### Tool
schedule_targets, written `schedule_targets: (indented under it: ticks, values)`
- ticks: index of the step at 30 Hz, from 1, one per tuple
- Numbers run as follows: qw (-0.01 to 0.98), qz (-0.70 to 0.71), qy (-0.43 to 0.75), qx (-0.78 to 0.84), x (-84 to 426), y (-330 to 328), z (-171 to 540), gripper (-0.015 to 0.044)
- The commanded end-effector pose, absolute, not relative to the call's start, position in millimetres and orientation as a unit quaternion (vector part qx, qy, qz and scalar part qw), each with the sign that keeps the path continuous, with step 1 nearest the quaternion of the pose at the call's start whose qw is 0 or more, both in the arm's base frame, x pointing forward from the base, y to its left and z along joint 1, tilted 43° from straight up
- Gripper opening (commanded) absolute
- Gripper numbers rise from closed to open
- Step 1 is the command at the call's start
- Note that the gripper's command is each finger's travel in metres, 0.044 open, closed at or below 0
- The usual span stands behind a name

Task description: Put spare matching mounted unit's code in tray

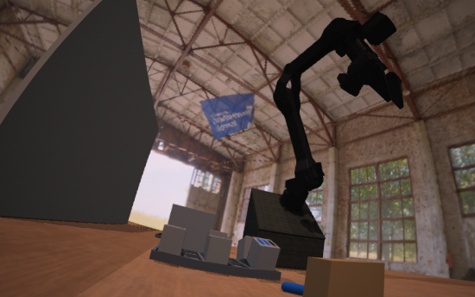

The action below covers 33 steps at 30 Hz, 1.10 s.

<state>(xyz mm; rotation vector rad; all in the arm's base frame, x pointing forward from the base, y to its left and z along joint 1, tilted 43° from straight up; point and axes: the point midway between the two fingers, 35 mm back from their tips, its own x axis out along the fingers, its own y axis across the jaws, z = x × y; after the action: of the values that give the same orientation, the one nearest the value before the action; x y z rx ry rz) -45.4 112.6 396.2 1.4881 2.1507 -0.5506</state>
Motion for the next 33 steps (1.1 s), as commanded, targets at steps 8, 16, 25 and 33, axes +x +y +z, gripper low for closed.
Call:
schedule_targets:
  ticks: [8,16,25,33]
  values:
    - [0.226,-0.221,0.771,0.553,-46,118,395,0.044]
    - [0.11,-0.448,0.586,0.666,-23,186,368,0.044]
    - [-0.098,-0.623,0.301,0.715,56,236,328,0.044]
    - [-0.305,-0.687,0.021,0.659,148,239,280,0.044]
